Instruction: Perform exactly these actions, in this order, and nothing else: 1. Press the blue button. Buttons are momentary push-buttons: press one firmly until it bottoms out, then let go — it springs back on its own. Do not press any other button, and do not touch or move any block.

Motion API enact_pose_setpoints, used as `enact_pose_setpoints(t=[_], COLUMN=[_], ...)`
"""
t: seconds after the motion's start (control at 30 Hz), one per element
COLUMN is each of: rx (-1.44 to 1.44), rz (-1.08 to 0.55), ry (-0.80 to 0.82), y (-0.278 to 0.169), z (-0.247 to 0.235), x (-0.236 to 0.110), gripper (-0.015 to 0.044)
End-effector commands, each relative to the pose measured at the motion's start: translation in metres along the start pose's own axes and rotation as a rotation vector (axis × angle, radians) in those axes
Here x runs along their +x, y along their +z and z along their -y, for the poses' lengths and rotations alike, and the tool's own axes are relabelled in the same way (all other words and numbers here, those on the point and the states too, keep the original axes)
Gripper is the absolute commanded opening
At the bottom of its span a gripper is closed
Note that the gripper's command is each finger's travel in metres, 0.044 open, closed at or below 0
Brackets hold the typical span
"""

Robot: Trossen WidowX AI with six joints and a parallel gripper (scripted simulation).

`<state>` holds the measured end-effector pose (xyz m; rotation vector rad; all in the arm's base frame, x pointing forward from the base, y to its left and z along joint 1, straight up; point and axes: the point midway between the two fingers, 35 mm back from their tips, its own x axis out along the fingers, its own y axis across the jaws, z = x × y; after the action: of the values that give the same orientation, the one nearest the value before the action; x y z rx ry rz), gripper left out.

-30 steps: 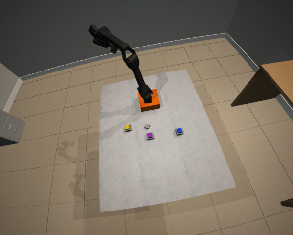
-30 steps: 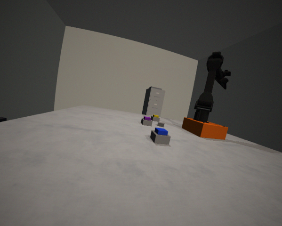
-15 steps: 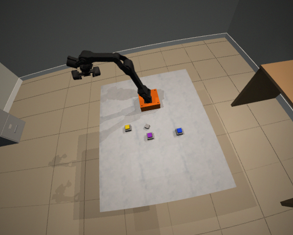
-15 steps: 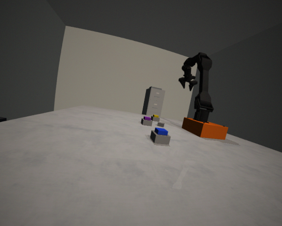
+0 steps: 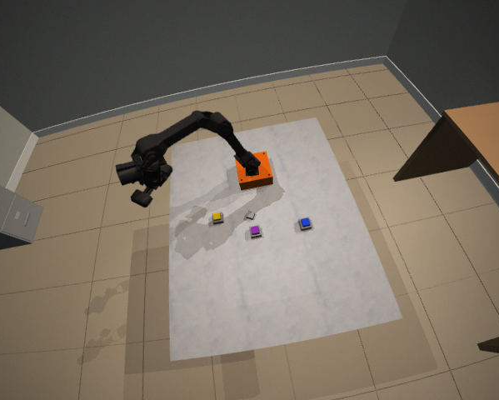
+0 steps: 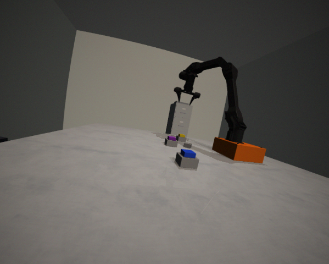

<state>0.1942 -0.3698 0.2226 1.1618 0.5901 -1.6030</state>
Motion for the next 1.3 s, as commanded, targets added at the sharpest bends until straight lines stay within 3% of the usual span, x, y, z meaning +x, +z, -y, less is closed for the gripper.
enact_pose_setpoints(t=[0.0, 0.2, 0.4, 0.6, 0.8, 1.07, 1.23, 1.27], rx=[-0.197, -0.519, -0.850, -1.192, -1.544, -1.984, -2.030, -2.030], rz=[-0.069, -0.168, -0.255, -0.331, -0.393, -0.444, -0.447, -0.447], ry=[0.054, 0.134, 0.206, 0.269, 0.322, 0.370, 0.373, 0.373], y=[-0.063, -0.173, -0.286, -0.393, -0.485, -0.564, -0.569, -0.571], z=[-0.037, -0.072, -0.074, -0.042, 0.021, 0.131, 0.144, 0.145], x=[-0.006, -0.027, -0.056, -0.089, -0.121, -0.153, -0.155, -0.153], gripper=[0.0400, 0.0400, 0.0400, 0.0400, 0.0400, 0.0400, 0.0400, 0.0374])
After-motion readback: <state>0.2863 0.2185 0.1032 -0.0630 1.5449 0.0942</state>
